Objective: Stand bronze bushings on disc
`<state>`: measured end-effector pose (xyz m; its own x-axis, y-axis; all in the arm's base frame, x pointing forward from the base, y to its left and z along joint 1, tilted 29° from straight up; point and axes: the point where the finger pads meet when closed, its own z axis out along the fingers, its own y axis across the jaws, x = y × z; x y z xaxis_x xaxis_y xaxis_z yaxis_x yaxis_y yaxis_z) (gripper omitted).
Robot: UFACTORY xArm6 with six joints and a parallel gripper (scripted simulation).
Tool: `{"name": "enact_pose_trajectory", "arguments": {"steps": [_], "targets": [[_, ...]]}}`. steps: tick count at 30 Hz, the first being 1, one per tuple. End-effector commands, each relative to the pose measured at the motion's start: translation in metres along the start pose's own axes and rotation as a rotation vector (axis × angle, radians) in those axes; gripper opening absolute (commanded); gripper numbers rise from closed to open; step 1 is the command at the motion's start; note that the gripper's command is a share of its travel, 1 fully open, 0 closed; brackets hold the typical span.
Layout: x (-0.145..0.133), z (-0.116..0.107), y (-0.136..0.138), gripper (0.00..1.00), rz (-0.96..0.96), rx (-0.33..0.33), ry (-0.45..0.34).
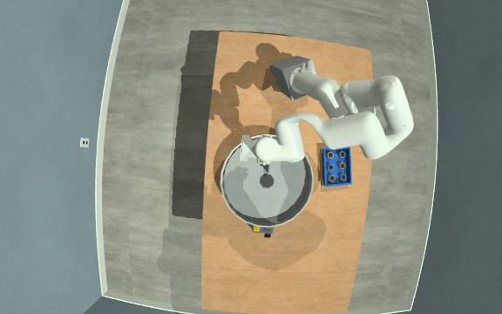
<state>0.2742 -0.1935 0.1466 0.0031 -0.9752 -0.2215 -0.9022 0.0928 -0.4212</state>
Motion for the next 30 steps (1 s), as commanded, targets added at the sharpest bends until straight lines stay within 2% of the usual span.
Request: {"name": "enact_pose_trajectory", "arguments": {"steps": [1, 30], "targets": [[0.0006, -0.0008, -0.0008, 0.13, -0.001, 0.002, 0.002], [0.0006, -0.0008, -0.0008, 0.15, -0.001, 0.002, 0.002]]}}
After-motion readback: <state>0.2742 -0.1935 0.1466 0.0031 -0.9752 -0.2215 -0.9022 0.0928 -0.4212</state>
